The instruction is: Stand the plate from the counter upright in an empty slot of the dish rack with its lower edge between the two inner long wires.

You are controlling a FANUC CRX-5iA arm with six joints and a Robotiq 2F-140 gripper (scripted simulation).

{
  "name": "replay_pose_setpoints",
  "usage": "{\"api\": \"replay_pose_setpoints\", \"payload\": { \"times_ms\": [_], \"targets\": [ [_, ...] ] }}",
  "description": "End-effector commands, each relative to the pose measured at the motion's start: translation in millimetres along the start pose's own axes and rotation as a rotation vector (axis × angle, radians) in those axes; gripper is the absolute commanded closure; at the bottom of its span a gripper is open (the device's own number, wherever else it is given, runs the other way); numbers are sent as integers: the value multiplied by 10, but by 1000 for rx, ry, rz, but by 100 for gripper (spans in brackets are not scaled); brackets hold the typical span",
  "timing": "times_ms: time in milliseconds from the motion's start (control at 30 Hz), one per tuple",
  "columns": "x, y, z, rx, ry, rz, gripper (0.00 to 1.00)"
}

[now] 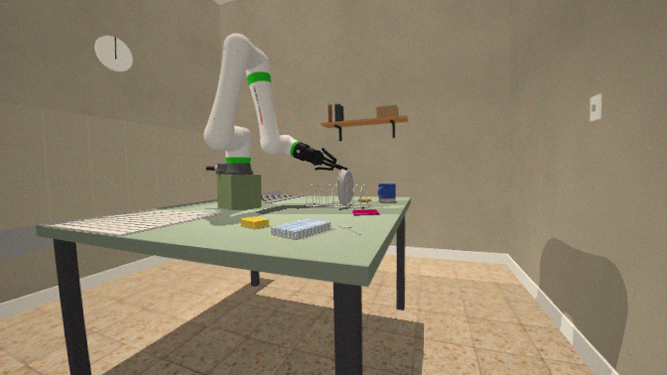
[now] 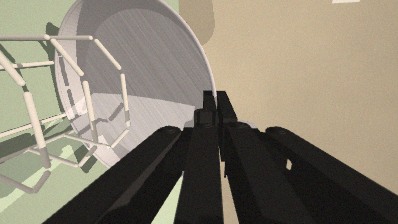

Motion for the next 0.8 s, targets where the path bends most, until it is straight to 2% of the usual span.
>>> {"api": "replay_pose_setpoints", "payload": {
  "times_ms": [0, 533, 567, 767],
  "targets": [
    [-1, 6, 1, 0, 0, -1, 90],
    [-1, 6, 1, 0, 0, -1, 90],
    [-1, 6, 1, 0, 0, -1, 78],
    [-1, 6, 1, 0, 0, -1, 78]
  ]
}}
Point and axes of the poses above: the point where the finger pads meet when closed, its own x axis back along the fingers, its own y axis across the jaws, z = x × y, the point moved 3 cm from there along x, back along the fingers, and after that the axes turned 1 degree about x, right-handed, at the moved point
